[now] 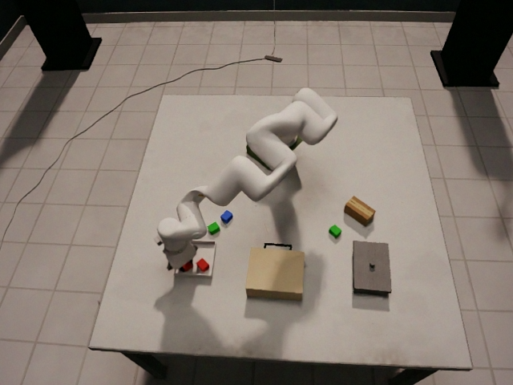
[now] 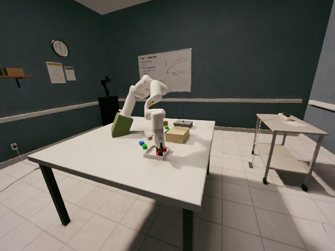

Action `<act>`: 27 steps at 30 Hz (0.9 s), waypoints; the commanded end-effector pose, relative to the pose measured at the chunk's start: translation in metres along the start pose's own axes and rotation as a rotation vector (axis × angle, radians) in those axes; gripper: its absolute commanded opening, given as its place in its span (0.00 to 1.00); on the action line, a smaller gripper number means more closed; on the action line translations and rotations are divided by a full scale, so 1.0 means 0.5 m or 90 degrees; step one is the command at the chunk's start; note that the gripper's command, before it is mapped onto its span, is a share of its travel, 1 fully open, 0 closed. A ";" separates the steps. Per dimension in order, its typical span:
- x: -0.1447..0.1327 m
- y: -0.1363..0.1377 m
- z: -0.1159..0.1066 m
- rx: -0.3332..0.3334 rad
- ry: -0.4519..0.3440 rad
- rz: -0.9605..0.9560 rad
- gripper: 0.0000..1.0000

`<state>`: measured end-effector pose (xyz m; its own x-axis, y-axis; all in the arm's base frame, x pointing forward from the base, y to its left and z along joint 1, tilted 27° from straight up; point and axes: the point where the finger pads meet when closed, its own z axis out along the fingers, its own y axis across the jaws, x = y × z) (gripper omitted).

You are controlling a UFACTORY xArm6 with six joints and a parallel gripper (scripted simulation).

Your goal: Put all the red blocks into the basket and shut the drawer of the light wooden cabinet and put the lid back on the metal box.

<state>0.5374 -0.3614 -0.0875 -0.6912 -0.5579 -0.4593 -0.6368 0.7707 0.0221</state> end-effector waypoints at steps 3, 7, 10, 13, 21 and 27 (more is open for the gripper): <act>-0.001 -0.003 -0.004 0.003 0.000 0.000 0.60; -0.001 -0.003 -0.004 0.003 0.000 0.000 0.60; -0.001 -0.003 -0.004 0.003 0.000 0.000 0.60; -0.001 -0.003 -0.004 0.003 0.000 0.000 0.60; -0.001 -0.003 -0.004 0.003 0.000 0.000 0.60; -0.001 -0.003 -0.004 0.003 0.000 0.000 0.60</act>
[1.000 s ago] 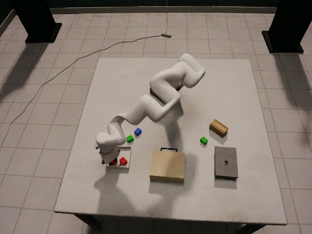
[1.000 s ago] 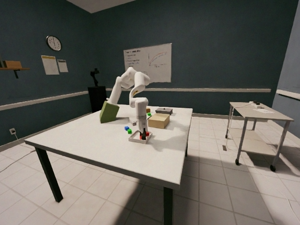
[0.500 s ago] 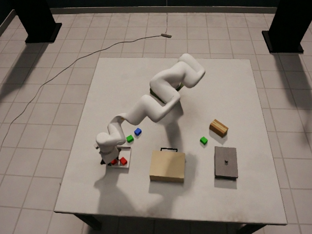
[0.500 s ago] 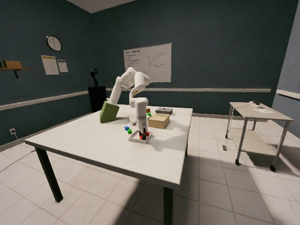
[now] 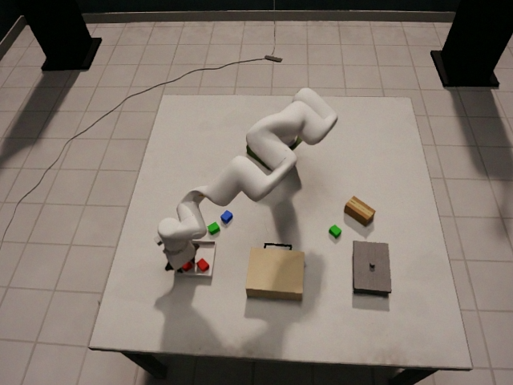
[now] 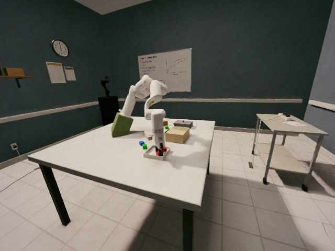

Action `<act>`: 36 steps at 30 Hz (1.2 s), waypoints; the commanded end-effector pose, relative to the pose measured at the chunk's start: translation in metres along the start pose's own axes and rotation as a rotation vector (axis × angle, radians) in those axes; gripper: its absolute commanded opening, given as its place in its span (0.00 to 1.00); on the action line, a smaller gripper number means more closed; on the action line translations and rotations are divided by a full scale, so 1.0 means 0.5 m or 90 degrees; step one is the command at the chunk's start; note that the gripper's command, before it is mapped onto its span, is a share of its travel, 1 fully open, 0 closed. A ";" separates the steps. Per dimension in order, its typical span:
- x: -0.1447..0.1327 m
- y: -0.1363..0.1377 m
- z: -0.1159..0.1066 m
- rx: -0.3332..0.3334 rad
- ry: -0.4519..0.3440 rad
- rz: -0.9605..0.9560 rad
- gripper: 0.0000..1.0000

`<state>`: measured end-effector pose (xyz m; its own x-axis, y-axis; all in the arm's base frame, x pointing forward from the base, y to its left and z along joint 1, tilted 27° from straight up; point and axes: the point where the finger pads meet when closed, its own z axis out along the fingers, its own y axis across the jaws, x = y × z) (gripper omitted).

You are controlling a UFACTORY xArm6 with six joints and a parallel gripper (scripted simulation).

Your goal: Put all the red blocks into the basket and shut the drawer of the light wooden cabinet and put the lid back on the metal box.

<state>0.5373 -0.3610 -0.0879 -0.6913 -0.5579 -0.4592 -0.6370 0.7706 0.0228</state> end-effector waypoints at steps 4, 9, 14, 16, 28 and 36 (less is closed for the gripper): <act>-0.001 -0.004 -0.005 0.003 0.000 -0.001 0.60; -0.001 -0.004 -0.005 0.003 0.000 -0.001 0.60; -0.001 -0.004 -0.006 0.003 0.000 -0.001 0.60; -0.001 -0.004 -0.008 0.003 0.000 -0.001 0.60; -0.001 -0.004 -0.042 0.003 0.000 -0.001 0.60; -0.001 -0.004 -0.098 0.003 0.000 -0.001 0.60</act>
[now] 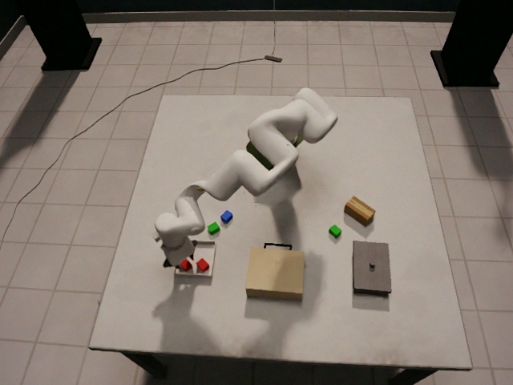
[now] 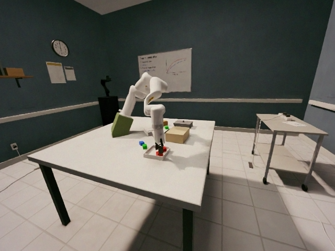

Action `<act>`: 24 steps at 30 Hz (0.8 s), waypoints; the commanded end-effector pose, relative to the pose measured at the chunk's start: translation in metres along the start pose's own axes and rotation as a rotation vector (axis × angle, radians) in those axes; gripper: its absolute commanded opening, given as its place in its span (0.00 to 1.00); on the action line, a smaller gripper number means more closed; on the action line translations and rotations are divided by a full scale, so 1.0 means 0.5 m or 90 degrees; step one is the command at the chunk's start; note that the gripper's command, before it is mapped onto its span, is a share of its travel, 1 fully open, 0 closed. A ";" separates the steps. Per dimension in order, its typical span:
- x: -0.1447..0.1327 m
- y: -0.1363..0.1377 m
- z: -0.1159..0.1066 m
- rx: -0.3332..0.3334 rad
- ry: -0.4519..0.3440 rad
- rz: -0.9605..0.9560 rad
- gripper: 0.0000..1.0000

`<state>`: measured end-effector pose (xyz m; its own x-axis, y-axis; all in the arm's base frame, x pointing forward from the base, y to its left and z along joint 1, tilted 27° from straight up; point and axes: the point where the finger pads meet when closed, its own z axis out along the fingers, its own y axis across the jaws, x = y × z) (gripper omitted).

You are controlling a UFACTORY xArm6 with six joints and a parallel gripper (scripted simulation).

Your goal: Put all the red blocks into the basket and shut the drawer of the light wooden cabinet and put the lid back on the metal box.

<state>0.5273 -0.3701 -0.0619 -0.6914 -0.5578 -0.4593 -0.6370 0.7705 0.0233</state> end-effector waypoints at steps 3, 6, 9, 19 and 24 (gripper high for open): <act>-0.001 -0.003 -0.067 0.003 0.000 -0.001 0.60; -0.001 -0.003 -0.086 0.003 0.000 -0.001 0.60; -0.001 -0.003 -0.105 0.003 0.000 -0.001 0.60; -0.001 -0.002 -0.199 0.003 0.000 -0.001 0.60; -0.001 -0.002 -0.221 0.003 0.000 -0.001 0.60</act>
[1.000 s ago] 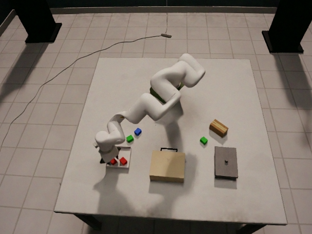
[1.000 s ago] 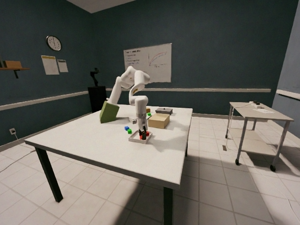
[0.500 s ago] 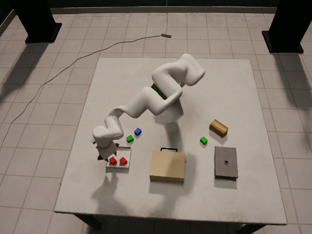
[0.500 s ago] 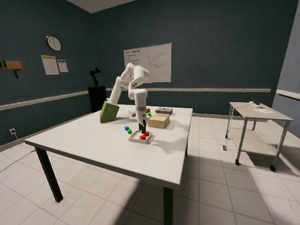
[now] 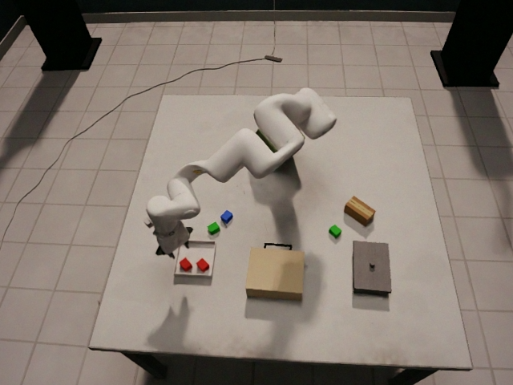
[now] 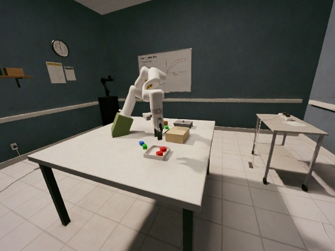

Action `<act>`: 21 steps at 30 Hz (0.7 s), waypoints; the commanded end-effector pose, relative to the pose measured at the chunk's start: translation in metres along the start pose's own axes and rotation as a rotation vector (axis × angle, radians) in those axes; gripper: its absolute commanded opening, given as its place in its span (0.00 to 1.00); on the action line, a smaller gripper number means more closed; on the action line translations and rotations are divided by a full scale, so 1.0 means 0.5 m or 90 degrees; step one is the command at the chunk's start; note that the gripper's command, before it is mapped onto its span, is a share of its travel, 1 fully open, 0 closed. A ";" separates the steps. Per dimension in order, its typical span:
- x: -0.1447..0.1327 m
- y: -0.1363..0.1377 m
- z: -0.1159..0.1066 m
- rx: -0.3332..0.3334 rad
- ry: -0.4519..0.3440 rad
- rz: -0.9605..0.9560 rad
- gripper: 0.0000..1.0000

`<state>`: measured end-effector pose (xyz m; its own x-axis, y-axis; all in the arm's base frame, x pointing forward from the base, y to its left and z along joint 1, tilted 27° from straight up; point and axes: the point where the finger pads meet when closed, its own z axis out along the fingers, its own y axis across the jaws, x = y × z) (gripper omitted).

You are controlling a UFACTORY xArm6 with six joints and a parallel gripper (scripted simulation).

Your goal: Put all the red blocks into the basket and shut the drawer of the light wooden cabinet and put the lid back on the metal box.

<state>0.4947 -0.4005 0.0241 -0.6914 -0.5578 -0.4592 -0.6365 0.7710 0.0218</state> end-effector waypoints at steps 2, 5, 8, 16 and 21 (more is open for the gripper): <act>-0.001 -0.001 -0.039 0.002 0.000 -0.001 0.60; -0.001 -0.001 -0.052 0.002 0.000 -0.001 0.60; -0.001 -0.001 -0.060 0.002 0.000 -0.001 0.60; -0.001 -0.001 -0.065 0.002 0.000 -0.001 0.60; -0.003 0.000 -0.065 0.002 0.000 0.003 0.60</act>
<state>0.4839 -0.4086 0.0505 -0.6916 -0.5572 -0.4597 -0.6367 0.7708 0.0237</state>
